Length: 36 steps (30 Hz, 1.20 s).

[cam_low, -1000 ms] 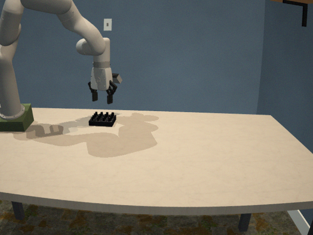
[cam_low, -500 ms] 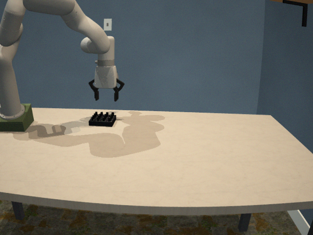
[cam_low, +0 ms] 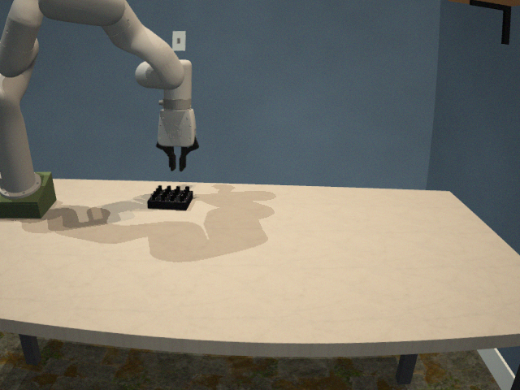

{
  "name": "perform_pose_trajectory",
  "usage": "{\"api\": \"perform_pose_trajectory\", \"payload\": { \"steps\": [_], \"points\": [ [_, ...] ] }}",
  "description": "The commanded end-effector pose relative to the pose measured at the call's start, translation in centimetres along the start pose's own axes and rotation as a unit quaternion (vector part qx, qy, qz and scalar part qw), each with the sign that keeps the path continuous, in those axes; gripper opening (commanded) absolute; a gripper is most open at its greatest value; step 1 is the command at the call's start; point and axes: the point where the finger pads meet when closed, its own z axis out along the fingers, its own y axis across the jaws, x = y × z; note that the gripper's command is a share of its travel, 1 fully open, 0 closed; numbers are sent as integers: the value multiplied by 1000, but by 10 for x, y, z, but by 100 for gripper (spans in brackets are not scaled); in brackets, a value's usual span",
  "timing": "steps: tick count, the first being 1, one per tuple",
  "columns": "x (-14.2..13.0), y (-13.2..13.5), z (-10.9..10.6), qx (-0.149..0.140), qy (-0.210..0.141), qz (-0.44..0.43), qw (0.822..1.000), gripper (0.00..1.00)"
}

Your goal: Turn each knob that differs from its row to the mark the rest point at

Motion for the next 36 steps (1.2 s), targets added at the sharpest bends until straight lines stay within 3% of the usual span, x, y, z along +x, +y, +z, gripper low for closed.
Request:
{"api": "perform_pose_trajectory", "payload": {
  "steps": [1, 36],
  "points": [
    [1, 1, -2, -2, 1, 0, 1000, 19],
    [1, 1, 2, -2, 1, 0, 1000, 19]
  ]
}}
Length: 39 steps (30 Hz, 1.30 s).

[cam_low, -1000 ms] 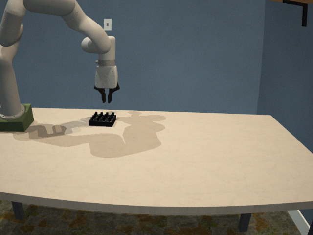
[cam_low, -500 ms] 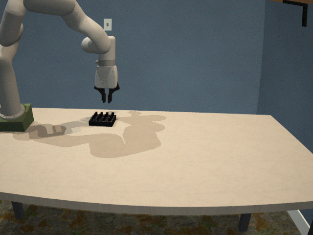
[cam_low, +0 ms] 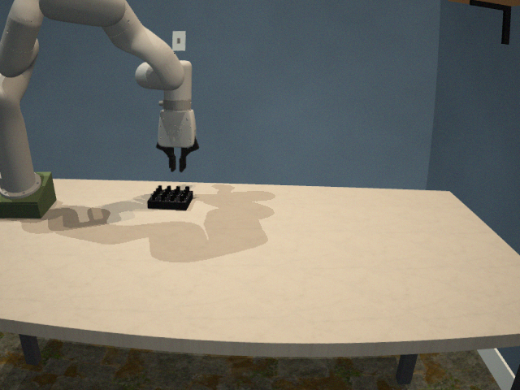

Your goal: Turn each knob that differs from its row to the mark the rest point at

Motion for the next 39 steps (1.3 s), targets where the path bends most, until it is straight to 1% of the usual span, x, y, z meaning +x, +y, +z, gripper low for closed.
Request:
{"api": "perform_pose_trajectory", "payload": {
  "steps": [1, 10, 25, 39],
  "points": [
    [1, 1, 1, -2, 1, 0, 1000, 19],
    [1, 1, 7, -2, 1, 0, 1000, 19],
    [1, 2, 27, -2, 1, 0, 1000, 19],
    [1, 2, 38, -2, 1, 0, 1000, 19]
  ]
}}
